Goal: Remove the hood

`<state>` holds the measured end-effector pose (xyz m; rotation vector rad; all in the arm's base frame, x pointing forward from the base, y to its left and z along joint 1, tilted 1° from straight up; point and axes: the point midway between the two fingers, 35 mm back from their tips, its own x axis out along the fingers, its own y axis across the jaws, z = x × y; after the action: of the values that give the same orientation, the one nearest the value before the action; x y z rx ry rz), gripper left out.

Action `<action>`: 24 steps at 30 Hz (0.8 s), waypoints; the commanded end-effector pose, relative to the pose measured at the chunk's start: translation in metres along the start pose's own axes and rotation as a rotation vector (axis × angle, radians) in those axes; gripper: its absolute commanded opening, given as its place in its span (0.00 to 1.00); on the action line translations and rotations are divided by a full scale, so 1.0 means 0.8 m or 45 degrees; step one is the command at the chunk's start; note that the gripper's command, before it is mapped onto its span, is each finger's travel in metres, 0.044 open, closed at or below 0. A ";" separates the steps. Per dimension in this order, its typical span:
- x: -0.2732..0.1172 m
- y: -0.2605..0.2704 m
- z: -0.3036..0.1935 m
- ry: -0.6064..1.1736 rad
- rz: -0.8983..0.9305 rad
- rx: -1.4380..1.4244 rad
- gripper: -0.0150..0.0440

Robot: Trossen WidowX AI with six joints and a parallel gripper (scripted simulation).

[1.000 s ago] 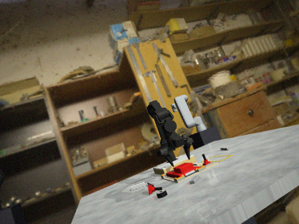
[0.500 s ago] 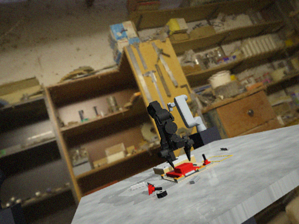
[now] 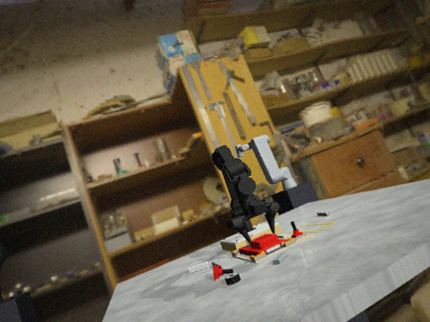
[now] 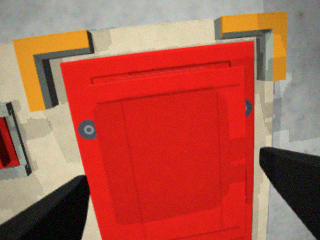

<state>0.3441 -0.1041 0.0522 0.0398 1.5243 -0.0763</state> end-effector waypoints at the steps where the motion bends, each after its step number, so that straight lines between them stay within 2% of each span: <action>1: 0.004 0.000 -0.001 0.004 -0.003 -0.006 1.00; 22: 0.017 0.000 -0.001 0.004 -0.003 -0.006 1.00; 24: 0.014 0.000 0.000 0.000 0.000 0.000 0.91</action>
<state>0.3443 -0.1043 0.0407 0.0399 1.5252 -0.0761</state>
